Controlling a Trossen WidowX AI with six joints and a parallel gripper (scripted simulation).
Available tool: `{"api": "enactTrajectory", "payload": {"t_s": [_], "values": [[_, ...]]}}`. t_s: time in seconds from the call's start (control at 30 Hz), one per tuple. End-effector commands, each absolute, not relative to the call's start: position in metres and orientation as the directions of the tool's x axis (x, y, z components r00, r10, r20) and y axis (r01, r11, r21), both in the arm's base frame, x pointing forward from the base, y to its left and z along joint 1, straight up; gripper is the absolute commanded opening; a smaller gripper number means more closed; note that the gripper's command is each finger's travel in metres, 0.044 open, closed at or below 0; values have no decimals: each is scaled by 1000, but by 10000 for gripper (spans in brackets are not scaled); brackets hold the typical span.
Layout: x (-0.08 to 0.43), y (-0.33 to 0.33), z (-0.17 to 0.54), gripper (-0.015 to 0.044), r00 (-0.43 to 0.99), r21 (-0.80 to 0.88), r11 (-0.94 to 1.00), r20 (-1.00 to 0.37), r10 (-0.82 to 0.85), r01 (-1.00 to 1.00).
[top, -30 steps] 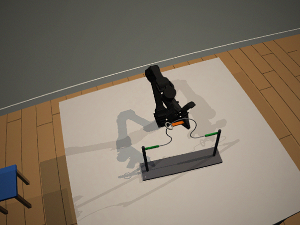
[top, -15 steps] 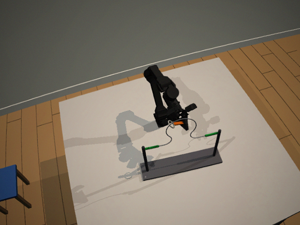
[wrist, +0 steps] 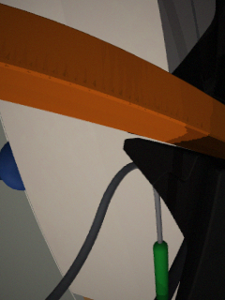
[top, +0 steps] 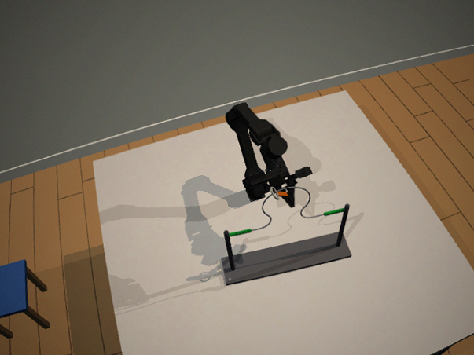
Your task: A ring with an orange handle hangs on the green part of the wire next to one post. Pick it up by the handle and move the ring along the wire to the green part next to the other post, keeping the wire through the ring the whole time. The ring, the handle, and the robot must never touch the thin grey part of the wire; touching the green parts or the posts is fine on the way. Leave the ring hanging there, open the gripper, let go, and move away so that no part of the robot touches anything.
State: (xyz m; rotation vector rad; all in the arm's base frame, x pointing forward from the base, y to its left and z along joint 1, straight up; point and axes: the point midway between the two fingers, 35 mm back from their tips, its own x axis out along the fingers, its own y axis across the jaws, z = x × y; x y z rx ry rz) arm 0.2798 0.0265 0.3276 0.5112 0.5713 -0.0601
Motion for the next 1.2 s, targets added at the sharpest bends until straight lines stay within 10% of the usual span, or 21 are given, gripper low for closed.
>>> {"api": "enactTrajectory", "payload": {"t_s": [0.0,1.17], "values": [[279,24,328,-150,841,393,899,-539,52,196],[277,5,323,-150,818,-64,976,-536,-211,209]]}}
